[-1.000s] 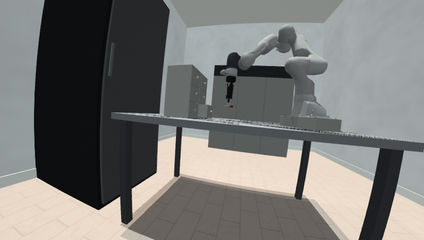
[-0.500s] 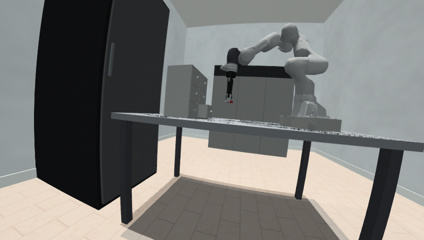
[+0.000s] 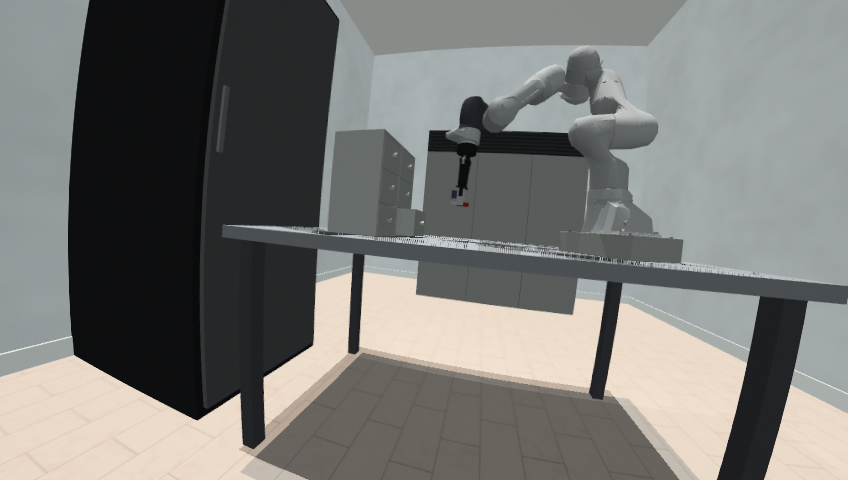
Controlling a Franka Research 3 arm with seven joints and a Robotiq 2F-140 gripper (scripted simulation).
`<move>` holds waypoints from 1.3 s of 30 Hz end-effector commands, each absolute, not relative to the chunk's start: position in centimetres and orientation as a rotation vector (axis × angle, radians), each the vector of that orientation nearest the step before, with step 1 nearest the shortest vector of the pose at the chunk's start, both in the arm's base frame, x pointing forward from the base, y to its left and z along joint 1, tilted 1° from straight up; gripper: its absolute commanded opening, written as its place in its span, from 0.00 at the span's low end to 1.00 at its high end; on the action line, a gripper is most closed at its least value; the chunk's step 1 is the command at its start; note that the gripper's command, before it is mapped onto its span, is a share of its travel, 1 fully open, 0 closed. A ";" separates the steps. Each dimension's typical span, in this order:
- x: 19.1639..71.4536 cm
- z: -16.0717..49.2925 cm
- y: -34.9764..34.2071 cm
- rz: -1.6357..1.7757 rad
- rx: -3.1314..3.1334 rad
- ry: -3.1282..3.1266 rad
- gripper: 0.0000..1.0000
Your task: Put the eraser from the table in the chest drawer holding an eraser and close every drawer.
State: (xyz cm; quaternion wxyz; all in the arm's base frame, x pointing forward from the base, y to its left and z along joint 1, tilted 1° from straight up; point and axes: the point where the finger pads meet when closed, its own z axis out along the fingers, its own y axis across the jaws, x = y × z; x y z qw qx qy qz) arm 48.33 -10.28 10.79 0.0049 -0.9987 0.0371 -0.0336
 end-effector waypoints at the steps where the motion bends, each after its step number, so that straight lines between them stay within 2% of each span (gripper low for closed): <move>1: 48.9 11.0 -10.2 -0.235 -3.124 0.119 0.11; 11: 48.1 10.6 -10.2 -0.744 -3.056 0.120 0.11; 22: 47.6 10.3 -10.1 -1.083 -2.961 0.118 0.11; 39: 47.1 10.1 -10.1 -1.306 -2.879 0.116 0.11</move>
